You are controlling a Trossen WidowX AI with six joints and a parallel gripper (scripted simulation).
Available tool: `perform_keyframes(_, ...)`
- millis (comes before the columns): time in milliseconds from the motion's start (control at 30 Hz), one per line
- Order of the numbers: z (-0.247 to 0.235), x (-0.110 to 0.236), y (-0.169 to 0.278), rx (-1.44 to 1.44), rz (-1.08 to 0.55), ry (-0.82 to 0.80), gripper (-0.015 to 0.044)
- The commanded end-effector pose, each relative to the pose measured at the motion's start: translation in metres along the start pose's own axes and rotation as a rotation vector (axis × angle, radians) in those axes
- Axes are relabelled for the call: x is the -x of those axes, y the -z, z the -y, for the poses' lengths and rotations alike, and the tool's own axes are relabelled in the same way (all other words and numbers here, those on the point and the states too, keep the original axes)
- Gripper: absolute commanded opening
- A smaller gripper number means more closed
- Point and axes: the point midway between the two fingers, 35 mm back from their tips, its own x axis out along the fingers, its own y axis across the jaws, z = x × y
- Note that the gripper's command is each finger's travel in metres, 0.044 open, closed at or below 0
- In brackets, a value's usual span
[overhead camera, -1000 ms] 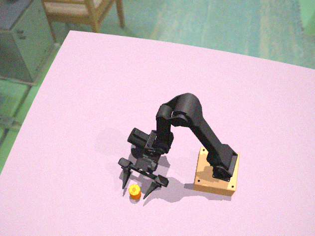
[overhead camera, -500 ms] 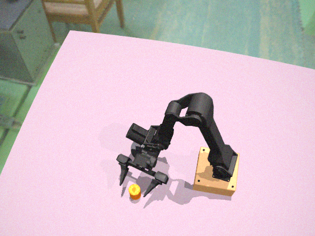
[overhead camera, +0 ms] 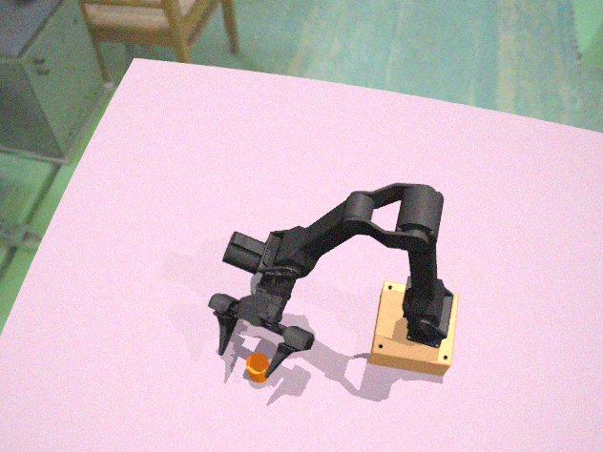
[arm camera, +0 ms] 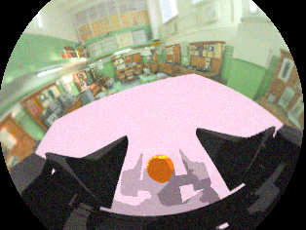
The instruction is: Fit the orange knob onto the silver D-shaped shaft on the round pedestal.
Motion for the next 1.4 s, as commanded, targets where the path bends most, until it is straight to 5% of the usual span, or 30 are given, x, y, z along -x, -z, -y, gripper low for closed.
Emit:
perform_keyframes(0, 0.004, -0.017, -0.005, -0.062, -0.433, -0.009, 0.044)
perform_keyframes(267, -0.014, 0.013, -0.04, 0.048, -1.089, 0.053, 0.044)
perform_keyframes(1133, -0.014, 0.014, -0.041, 0.04, -1.102, 0.064, 0.044)
perform_keyframes(1367, -0.014, 0.014, -0.04, -0.42, -1.058, 0.344, 0.044)
